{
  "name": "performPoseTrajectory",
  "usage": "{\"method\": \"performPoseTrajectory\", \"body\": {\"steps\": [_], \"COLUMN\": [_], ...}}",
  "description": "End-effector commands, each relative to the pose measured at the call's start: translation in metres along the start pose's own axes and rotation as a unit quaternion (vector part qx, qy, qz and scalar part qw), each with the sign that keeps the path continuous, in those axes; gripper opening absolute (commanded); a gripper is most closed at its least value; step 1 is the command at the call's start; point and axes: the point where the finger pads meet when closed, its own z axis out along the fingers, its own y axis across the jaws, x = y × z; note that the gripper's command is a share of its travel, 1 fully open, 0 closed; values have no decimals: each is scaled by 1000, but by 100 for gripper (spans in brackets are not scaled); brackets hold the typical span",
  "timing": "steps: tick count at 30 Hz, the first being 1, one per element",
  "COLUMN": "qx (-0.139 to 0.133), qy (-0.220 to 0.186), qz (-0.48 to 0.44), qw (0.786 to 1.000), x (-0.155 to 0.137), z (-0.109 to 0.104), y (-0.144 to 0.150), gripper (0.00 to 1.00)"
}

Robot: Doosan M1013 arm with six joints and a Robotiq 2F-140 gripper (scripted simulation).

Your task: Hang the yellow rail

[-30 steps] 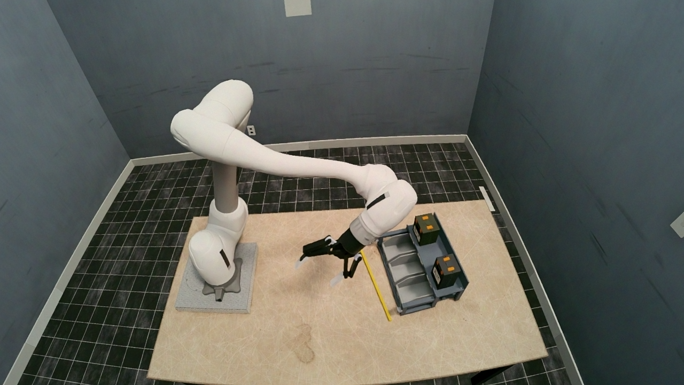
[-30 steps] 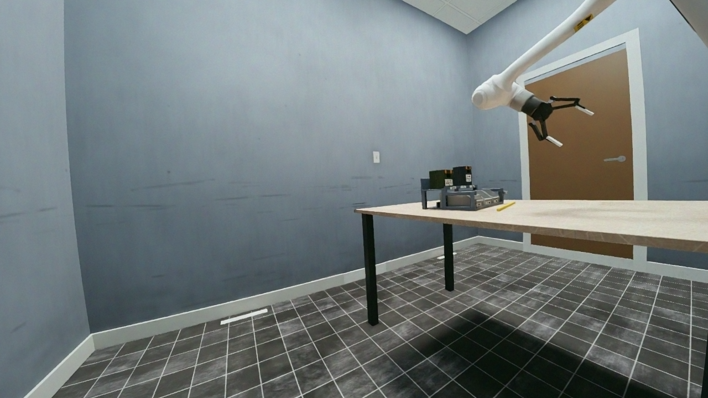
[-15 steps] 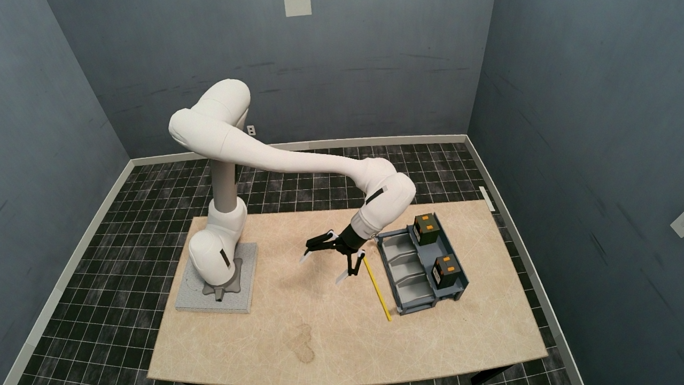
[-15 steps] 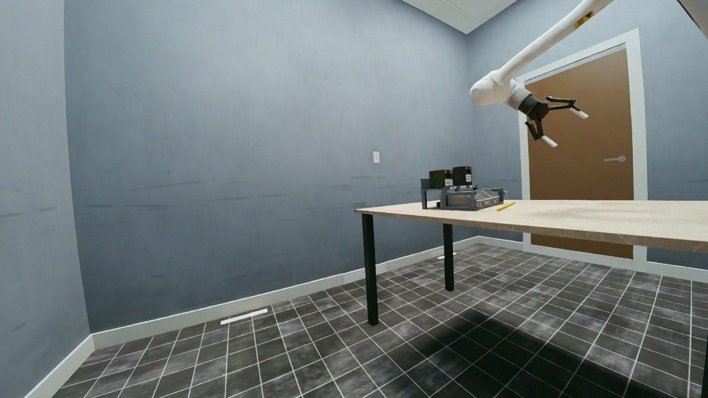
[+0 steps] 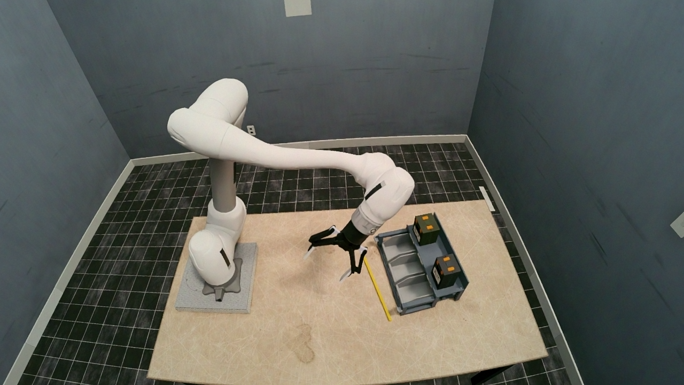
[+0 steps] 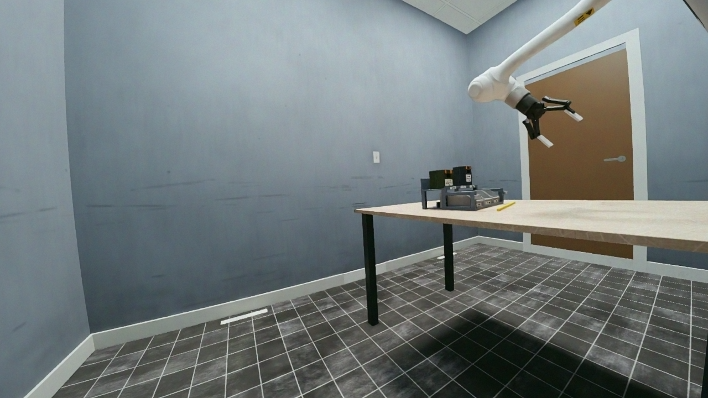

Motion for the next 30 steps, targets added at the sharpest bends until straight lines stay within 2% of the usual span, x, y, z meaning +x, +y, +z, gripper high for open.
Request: {"method": "performPoseTrajectory", "body": {"steps": [1,13,17,30], "qx": [-28,-28,-60,-60], "qy": [12,14,39,42], "qz": [42,57,126,142], "qw": [999,998,989,987], "x": [13,16,36,39], "z": [-12,-12,-28,-27], "y": [6,6,14,14], "gripper": [100,100,100,100]}}
